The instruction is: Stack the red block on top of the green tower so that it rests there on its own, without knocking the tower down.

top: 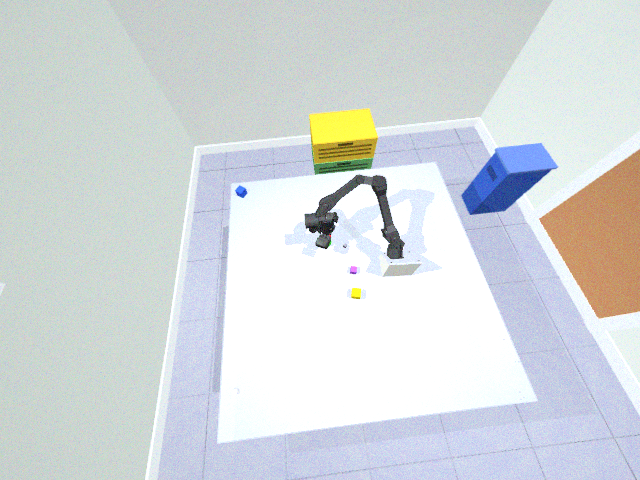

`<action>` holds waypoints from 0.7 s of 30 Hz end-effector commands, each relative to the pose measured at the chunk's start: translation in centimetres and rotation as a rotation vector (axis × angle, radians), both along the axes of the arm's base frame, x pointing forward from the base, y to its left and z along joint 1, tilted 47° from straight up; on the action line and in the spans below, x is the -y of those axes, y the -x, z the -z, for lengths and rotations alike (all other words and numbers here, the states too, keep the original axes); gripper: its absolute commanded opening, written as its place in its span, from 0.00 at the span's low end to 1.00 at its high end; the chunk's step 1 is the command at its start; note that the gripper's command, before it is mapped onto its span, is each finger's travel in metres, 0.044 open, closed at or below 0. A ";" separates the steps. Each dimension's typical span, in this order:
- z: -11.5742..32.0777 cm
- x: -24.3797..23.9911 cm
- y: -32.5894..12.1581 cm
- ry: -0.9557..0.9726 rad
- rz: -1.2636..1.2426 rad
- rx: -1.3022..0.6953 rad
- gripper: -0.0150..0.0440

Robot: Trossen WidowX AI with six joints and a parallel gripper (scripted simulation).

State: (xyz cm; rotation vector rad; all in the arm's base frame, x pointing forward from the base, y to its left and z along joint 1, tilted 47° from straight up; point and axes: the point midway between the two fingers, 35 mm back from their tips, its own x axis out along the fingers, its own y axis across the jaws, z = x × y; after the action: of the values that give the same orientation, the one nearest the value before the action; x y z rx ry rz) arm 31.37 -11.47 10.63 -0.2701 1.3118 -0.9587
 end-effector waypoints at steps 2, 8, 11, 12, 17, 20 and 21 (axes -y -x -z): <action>0.4 0.6 0.1 0.005 -0.005 -0.001 0.25; 0.4 0.6 0.1 0.005 -0.005 -0.001 0.25; 0.4 0.6 0.1 0.005 -0.005 -0.001 0.25; 0.4 0.6 0.1 0.005 -0.005 -0.001 0.25; 0.4 0.6 0.1 0.005 -0.005 -0.001 0.25; 0.4 0.5 0.1 0.005 -0.005 -0.001 0.25; 0.3 0.4 0.0 0.005 -0.005 -0.001 0.25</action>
State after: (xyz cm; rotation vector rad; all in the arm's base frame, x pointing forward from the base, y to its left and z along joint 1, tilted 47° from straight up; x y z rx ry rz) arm 31.28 -11.99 10.14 -0.2718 1.3114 -0.9580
